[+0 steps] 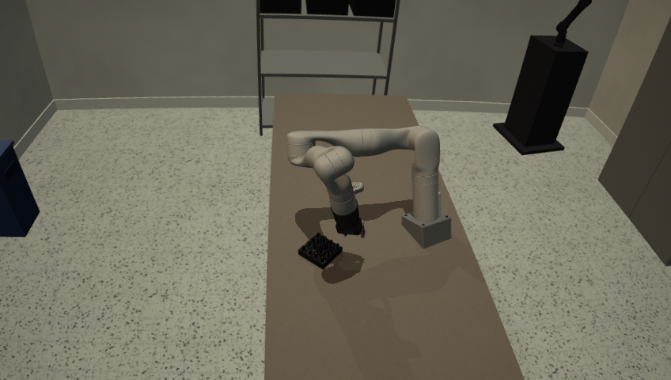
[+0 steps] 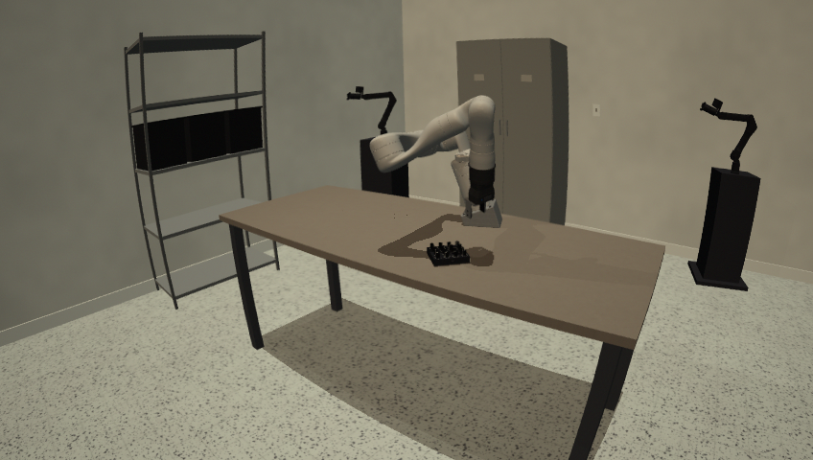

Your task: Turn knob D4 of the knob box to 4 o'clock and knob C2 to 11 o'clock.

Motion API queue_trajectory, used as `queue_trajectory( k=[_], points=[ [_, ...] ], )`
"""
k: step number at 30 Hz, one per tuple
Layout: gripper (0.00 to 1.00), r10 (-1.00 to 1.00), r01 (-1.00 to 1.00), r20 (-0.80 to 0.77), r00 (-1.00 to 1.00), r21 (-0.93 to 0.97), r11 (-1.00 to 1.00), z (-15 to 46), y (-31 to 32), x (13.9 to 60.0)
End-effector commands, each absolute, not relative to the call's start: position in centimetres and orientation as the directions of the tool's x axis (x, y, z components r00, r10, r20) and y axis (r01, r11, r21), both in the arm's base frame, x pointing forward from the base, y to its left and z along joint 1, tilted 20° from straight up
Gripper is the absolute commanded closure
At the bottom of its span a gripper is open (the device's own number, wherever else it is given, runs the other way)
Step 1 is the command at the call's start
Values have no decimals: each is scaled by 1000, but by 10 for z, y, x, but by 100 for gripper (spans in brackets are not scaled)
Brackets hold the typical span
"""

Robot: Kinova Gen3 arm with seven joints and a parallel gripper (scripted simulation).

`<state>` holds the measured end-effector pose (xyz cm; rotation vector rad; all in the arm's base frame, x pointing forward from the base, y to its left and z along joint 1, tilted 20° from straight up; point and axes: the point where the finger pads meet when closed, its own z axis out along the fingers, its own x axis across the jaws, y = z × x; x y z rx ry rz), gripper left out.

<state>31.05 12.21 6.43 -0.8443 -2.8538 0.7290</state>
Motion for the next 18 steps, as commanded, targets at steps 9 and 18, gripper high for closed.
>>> queue_trajectory(
  k=[9,18],
  points=[
    [0,593,556,-68,-803,-444,703,71,113,318],
    [0,646,610,-74,-760,-423,670,77,107,324]
  ],
)
